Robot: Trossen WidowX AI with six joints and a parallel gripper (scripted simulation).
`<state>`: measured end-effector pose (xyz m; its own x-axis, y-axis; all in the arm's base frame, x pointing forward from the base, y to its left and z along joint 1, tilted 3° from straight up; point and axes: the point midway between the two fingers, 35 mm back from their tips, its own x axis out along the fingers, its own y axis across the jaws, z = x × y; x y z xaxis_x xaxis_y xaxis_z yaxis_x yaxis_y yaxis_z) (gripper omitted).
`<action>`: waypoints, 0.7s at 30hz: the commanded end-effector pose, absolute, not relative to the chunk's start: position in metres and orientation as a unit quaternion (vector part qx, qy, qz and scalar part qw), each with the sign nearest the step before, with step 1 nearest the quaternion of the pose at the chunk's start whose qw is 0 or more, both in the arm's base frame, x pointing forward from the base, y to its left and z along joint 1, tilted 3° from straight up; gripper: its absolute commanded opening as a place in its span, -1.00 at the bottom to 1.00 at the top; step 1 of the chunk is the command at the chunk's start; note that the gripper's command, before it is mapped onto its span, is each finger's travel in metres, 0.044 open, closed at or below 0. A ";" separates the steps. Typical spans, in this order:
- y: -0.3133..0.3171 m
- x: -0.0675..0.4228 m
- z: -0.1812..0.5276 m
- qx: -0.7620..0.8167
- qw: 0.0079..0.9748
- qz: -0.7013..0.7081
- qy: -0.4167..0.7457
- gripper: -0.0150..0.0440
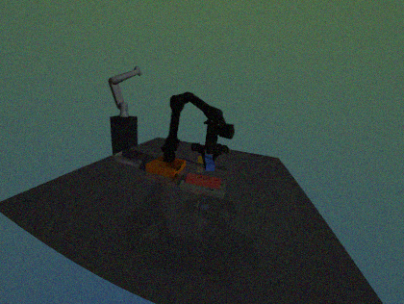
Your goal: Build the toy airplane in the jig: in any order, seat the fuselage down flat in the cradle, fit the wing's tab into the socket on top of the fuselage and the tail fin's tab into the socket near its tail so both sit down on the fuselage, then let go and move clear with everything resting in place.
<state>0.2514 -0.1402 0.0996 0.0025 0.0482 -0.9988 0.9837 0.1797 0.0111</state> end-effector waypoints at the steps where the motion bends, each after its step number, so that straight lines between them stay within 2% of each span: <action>1: -0.150 0.242 0.099 0.483 0.520 -0.460 0.533 -0.49; 14: -0.171 0.214 0.090 0.528 0.472 -0.512 0.487 -0.49; 21: -0.171 0.215 0.090 0.528 0.472 -0.512 0.487 0.13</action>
<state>0.2153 -0.1695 0.0883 -0.0017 0.0403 -0.9992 0.9973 -0.0732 -0.0046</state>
